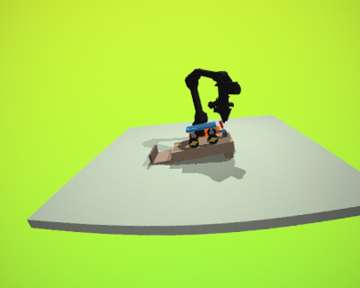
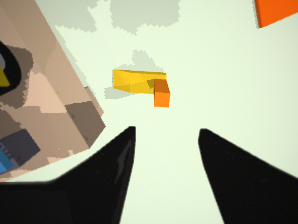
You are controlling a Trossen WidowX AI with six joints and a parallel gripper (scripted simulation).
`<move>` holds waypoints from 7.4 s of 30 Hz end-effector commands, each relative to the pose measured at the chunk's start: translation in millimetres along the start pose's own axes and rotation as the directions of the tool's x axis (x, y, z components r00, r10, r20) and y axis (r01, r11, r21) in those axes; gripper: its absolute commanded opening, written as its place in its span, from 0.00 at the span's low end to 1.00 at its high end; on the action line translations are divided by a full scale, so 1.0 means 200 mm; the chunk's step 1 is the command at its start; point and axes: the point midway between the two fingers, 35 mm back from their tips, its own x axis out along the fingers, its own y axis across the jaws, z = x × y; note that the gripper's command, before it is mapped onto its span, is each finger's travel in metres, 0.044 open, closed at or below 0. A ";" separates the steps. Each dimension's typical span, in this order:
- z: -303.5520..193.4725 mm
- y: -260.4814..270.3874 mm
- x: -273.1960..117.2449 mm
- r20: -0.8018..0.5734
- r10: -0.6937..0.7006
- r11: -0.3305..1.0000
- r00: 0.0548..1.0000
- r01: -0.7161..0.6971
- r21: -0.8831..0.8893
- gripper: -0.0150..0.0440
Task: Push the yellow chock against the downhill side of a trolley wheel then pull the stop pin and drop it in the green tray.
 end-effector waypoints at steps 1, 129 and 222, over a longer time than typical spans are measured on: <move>-0.01 0.00 0.00 0.003 -0.007 1.000 1.000 0.007 0.027 0.58; -0.01 0.00 -0.25 0.003 -0.008 1.000 1.000 0.007 0.027 0.25; 0.27 0.24 -0.20 0.005 -0.001 -0.438 1.000 0.004 -0.899 0.25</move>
